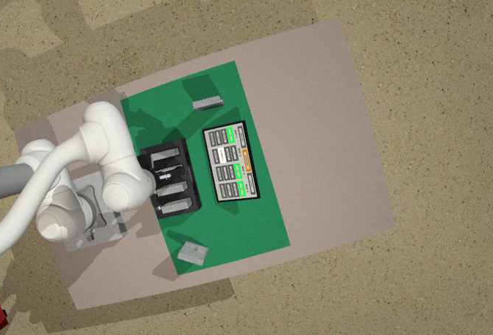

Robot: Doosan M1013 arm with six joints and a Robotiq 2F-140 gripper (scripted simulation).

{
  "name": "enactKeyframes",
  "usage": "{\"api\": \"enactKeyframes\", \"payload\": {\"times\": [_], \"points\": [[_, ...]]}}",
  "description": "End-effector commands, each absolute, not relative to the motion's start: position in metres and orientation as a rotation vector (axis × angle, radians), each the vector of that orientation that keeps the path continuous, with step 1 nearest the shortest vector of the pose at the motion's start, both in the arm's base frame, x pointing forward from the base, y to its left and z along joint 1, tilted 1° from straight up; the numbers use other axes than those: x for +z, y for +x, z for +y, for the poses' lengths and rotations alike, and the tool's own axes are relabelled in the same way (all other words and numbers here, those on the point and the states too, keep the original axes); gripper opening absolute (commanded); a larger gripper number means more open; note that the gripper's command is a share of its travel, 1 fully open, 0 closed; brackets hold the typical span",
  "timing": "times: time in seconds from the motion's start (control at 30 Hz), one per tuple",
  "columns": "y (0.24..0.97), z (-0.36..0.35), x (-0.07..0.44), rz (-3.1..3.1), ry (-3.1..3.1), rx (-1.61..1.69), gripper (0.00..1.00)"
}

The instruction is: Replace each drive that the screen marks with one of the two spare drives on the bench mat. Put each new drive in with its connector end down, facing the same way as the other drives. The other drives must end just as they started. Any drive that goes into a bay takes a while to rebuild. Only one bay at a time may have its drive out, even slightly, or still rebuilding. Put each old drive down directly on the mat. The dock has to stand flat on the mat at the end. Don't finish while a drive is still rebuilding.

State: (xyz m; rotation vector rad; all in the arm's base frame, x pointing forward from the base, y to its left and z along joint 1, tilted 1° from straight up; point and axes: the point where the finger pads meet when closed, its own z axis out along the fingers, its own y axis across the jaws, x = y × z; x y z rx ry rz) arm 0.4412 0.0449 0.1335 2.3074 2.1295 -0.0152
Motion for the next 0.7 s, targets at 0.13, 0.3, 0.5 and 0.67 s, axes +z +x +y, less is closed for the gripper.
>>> {"api": "enactKeyframes", "payload": {"times": [0.13,0.3,0.5,0.67], "points": [[0.442,0.045,0.124,2.129,2.307,-0.014,0.89],[0.441,0.045,0.113,2.129,2.307,-0.014,0.89],[0.441,0.045,0.097,2.129,2.307,-0.014,0.89],[0.441,0.045,0.090,2.129,2.307,-0.014,0.89]]}}
